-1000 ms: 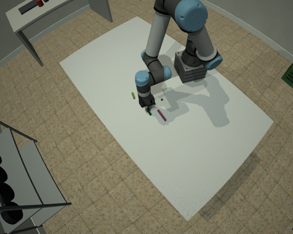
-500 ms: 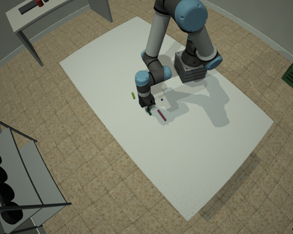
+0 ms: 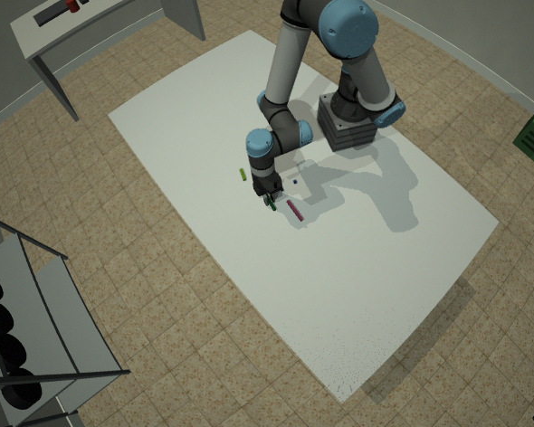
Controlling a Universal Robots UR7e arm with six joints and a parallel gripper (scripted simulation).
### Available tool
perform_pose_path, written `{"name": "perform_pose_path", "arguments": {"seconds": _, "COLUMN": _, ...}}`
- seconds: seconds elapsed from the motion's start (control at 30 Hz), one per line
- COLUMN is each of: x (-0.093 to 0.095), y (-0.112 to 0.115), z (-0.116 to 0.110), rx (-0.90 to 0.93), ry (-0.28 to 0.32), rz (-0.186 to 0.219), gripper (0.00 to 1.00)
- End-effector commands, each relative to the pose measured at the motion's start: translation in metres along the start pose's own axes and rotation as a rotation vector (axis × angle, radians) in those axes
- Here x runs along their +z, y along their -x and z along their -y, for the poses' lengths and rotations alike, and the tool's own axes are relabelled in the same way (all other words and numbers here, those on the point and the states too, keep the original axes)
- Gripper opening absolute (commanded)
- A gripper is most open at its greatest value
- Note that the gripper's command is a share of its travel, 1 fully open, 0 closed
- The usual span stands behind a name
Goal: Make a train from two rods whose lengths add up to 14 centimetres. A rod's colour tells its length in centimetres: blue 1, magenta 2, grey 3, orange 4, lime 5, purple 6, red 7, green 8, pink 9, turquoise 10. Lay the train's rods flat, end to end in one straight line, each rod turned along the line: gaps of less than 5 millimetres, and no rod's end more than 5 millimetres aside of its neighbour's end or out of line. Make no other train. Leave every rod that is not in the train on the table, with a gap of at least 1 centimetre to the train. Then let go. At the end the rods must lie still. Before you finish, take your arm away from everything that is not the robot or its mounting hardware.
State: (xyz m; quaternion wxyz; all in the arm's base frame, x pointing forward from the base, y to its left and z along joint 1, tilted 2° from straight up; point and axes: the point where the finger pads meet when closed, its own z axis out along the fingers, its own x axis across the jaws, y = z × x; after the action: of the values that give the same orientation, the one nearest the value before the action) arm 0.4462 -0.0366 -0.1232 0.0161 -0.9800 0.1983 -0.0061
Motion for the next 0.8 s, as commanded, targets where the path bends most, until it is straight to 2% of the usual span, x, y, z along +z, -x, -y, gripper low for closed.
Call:
{"name": "perform_pose_path", "arguments": {"seconds": 0.0, "x": 0.000, "y": 0.000, "z": 0.000, "rx": 0.000, "ry": 0.000, "rz": -0.001, "gripper": 0.54}}
{"name": "perform_pose_path", "arguments": {"seconds": 0.47, "x": -0.002, "y": 0.000, "z": 0.000, "rx": 0.000, "ry": 0.000, "rz": -0.001, "gripper": 0.54}}
{"name": "perform_pose_path", "arguments": {"seconds": 0.77, "x": -0.024, "y": 0.000, "z": 0.000, "rx": 0.000, "ry": 0.000, "rz": -0.001, "gripper": 0.54}}
